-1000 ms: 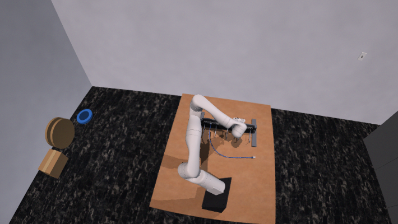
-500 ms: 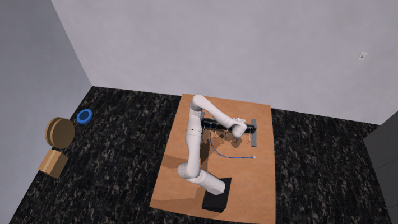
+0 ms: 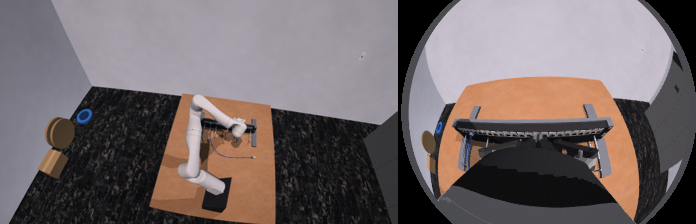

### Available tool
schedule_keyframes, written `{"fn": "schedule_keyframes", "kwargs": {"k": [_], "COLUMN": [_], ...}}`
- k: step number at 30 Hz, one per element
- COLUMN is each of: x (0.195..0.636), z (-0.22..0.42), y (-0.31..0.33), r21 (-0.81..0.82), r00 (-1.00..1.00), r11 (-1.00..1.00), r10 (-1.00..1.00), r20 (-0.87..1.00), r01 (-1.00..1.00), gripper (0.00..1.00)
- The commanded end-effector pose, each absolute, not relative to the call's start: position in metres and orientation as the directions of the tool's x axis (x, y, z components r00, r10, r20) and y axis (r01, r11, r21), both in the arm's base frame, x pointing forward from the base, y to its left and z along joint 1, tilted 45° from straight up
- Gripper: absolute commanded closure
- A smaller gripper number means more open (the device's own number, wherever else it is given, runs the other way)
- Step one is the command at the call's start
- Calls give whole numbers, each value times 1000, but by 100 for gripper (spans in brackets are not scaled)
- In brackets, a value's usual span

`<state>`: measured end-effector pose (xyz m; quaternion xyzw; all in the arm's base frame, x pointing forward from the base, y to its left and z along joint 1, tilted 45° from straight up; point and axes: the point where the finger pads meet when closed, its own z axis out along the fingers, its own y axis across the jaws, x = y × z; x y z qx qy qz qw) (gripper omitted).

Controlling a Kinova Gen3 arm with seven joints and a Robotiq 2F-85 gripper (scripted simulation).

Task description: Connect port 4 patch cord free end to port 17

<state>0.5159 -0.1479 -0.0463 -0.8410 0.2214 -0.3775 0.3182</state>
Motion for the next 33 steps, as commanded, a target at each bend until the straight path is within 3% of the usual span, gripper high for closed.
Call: {"fn": "schedule_keyframes", "kwargs": {"k": [1,15,33], "x": [518,509,427], "z": [-47,-42,12], "y": [-148,-152,-190], "r21": [-702,-702,-702], "r00": [616,616,618], "r11": [-700,-699,-699], "r10": [-613,-615,-614], "r20": [495,492,491], "r01": [-133,-137,-137], "gripper": [100,100,100]}}
